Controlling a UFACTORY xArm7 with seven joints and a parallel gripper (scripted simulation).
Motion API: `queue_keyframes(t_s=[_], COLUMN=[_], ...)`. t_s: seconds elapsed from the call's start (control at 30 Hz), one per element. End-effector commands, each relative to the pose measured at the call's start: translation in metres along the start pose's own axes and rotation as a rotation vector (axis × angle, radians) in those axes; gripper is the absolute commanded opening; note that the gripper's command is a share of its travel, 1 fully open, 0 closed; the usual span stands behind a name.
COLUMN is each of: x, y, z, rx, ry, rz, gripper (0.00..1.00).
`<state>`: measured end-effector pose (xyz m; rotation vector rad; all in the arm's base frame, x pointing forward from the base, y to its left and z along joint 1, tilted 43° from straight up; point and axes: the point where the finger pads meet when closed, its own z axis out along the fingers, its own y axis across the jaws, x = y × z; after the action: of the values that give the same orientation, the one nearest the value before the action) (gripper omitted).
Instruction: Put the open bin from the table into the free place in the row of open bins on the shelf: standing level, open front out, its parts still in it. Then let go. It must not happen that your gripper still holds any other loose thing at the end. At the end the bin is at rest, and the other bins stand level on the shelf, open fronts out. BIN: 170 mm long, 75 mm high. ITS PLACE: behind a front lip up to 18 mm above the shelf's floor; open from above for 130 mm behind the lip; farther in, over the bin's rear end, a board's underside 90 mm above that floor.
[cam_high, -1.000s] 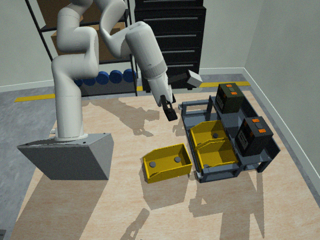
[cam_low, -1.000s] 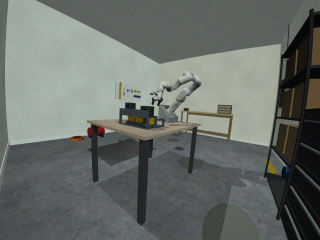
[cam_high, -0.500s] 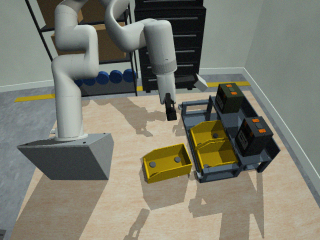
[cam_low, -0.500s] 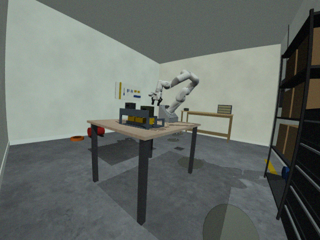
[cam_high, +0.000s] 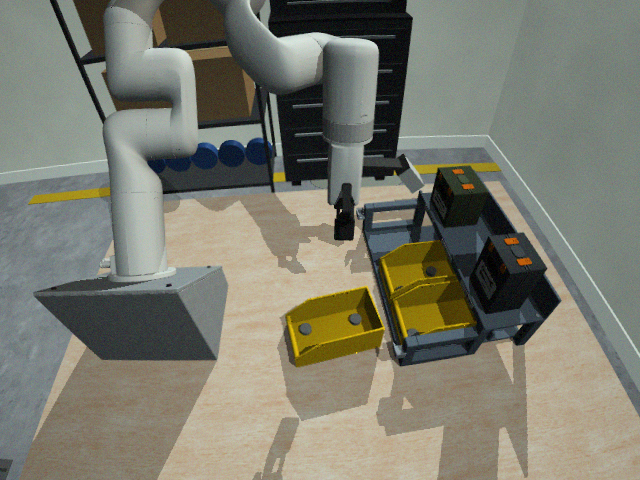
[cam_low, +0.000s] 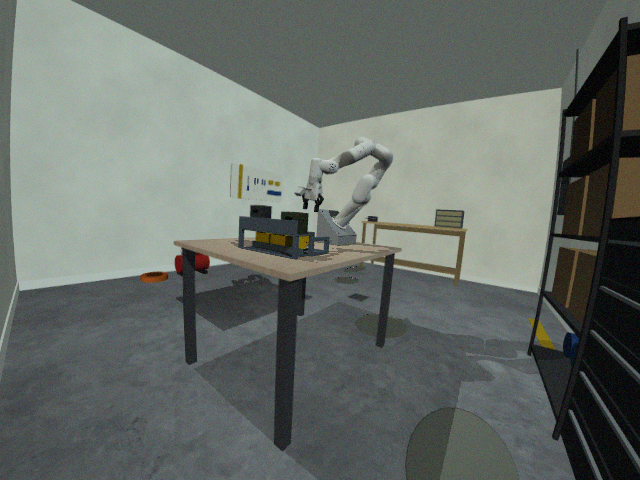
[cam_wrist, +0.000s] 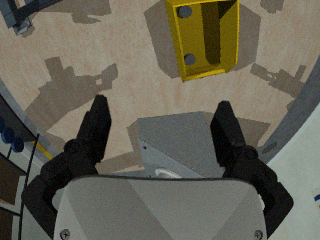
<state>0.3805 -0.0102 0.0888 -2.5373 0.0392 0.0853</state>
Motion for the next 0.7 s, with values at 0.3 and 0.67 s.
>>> queue_keyframes(t_s=[0.3,0.67], x=[0.0003,0.0002], y=[0.0022,0.0016], z=[-0.0012,-0.0013], rx=[0.054,0.108], ry=[0.258,0.501], rz=[-0.001,-0.002], gripper=[1.00,1.00])
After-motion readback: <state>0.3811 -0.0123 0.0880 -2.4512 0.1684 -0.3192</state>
